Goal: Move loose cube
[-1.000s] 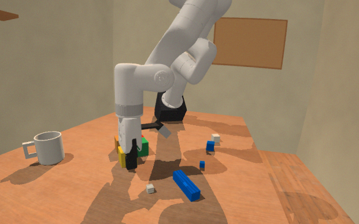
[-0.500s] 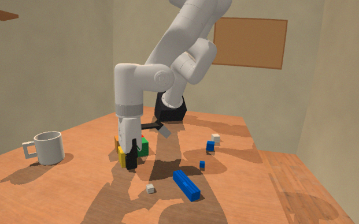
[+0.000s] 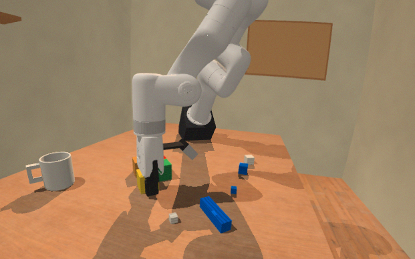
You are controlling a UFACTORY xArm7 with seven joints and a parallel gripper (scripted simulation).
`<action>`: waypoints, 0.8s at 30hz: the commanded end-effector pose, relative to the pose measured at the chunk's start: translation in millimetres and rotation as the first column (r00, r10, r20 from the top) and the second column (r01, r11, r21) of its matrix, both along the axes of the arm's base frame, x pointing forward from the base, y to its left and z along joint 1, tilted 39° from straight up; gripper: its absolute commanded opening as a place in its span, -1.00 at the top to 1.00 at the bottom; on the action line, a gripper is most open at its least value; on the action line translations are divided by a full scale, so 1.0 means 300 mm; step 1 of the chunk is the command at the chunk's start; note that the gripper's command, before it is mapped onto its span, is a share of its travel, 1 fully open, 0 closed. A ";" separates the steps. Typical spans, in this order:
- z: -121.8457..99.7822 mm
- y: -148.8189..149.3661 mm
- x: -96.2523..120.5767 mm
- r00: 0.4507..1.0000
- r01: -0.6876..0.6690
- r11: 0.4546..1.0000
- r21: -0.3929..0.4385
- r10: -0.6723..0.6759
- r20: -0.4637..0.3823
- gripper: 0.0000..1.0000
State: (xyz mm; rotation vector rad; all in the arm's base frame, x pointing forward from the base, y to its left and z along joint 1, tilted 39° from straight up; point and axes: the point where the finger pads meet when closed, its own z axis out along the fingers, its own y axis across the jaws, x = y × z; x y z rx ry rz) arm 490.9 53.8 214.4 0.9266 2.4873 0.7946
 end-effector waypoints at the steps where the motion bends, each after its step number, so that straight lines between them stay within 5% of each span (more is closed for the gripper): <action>1: 0.003 -0.004 0.001 1.000 0.002 1.000 0.000 -0.002 0.003 1.00; 24: -0.010 -0.018 -0.009 1.000 0.002 1.000 0.000 -0.002 0.003 1.00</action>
